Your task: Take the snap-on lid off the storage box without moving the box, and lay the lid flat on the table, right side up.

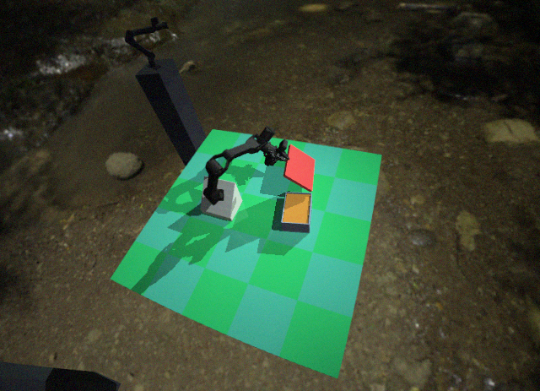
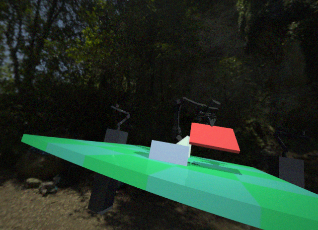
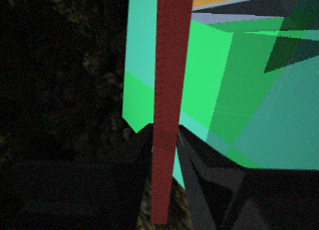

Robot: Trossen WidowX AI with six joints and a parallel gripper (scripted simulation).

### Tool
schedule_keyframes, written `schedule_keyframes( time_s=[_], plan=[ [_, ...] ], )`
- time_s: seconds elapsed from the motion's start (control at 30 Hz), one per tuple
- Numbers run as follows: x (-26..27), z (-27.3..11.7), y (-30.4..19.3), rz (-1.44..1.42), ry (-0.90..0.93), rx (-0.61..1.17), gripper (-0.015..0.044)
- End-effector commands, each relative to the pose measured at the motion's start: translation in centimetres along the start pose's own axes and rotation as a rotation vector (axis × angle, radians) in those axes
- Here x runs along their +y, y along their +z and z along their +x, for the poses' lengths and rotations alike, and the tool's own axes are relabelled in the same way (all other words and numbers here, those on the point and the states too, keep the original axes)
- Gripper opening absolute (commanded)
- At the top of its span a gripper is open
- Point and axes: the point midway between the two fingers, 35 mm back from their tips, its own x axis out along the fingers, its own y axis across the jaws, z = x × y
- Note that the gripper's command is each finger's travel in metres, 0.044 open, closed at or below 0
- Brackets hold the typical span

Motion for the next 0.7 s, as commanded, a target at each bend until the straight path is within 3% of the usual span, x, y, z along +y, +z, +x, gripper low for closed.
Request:
schedule_keyframes(
  time_s=[0.0, 0.67],
  plan=[
    [0.5, -0.5, -1.0, 0.014, 0.016, -0.001, 0.0000],
    [0.3, -1.0, -5.0, 0.016, 0.016, 0.002, 0.0000]
  ],
)
